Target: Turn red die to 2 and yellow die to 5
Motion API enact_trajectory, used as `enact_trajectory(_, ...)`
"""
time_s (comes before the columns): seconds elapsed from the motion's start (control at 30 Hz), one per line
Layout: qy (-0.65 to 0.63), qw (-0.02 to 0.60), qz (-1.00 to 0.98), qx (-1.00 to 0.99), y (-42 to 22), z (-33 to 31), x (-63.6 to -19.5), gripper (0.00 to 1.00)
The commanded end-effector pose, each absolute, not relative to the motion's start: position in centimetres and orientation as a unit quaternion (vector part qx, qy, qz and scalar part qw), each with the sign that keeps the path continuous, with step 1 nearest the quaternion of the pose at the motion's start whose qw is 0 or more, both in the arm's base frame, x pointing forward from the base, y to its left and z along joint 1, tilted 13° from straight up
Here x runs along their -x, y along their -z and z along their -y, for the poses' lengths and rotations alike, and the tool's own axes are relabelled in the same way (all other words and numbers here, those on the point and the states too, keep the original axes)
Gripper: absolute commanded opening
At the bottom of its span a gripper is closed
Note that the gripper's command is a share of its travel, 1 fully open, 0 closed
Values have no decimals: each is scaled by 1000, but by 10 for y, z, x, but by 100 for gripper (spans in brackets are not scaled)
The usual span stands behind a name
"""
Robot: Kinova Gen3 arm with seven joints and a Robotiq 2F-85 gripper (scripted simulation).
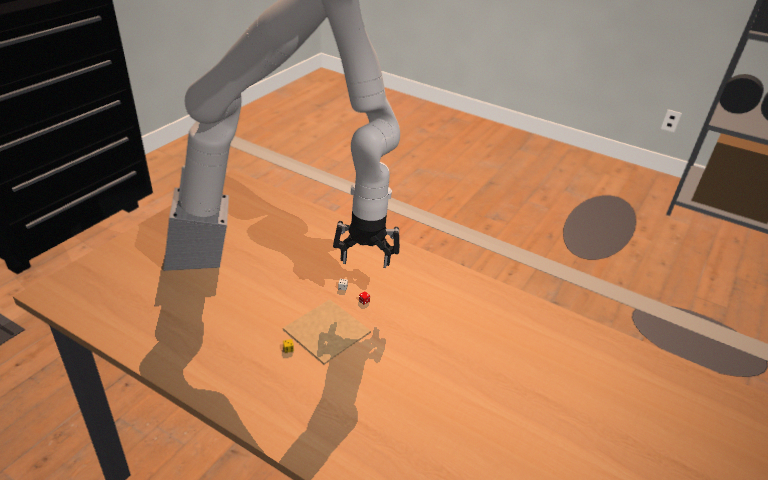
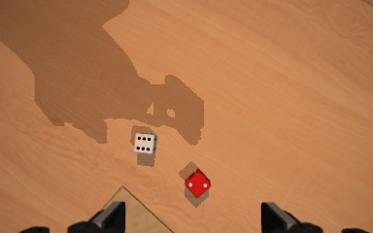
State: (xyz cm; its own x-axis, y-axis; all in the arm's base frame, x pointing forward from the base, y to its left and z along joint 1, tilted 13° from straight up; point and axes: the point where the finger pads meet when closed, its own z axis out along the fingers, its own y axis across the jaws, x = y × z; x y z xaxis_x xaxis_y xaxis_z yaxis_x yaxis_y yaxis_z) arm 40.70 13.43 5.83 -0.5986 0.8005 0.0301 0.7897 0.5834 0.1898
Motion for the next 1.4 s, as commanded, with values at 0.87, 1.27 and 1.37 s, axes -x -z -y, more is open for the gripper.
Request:
enact_trajectory(0.87,-91,66,-989,-93,-40,-138,-414,100)
enact_trajectory(1.27,-91,66,-989,-93,-40,-138,-414,35)
enact_trajectory(1.37,-91,66,-989,-93,-40,-138,-414,35)
